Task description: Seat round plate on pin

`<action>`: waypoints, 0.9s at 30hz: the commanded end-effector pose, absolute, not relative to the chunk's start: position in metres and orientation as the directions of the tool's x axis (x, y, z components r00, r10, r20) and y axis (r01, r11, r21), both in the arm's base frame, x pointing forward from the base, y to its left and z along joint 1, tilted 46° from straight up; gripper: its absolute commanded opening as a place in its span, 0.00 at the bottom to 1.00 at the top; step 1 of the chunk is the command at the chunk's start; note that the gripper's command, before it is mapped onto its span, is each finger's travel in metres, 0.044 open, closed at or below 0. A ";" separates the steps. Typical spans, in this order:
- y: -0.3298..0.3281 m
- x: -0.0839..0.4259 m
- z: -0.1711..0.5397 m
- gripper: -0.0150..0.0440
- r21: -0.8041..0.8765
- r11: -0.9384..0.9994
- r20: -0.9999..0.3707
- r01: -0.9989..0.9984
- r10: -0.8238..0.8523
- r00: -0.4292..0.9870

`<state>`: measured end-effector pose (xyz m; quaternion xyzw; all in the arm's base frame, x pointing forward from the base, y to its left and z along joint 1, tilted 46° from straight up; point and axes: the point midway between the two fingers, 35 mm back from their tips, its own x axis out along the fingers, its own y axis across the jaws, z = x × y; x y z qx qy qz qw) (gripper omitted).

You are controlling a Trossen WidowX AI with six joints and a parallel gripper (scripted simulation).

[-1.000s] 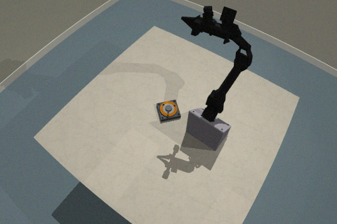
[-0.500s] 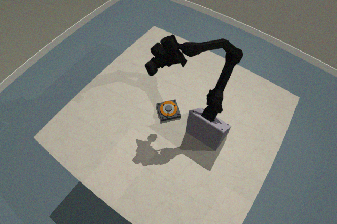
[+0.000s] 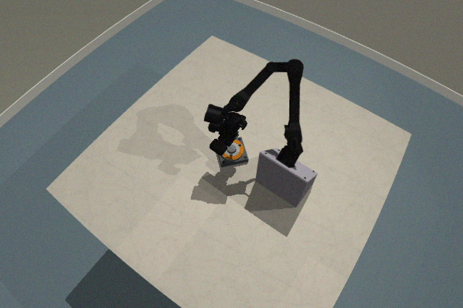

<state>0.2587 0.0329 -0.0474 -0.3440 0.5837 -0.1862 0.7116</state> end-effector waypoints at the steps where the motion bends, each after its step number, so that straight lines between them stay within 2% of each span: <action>1: 0.004 0.230 -0.064 0.25 -0.718 0.685 -0.696 -0.128 -0.707 0.122; 18: -0.035 0.231 -0.096 0.25 -0.720 0.682 -0.693 -0.128 -0.712 0.110; 27: -0.031 0.236 -0.100 0.25 -0.720 0.682 -0.693 -0.128 -0.712 0.110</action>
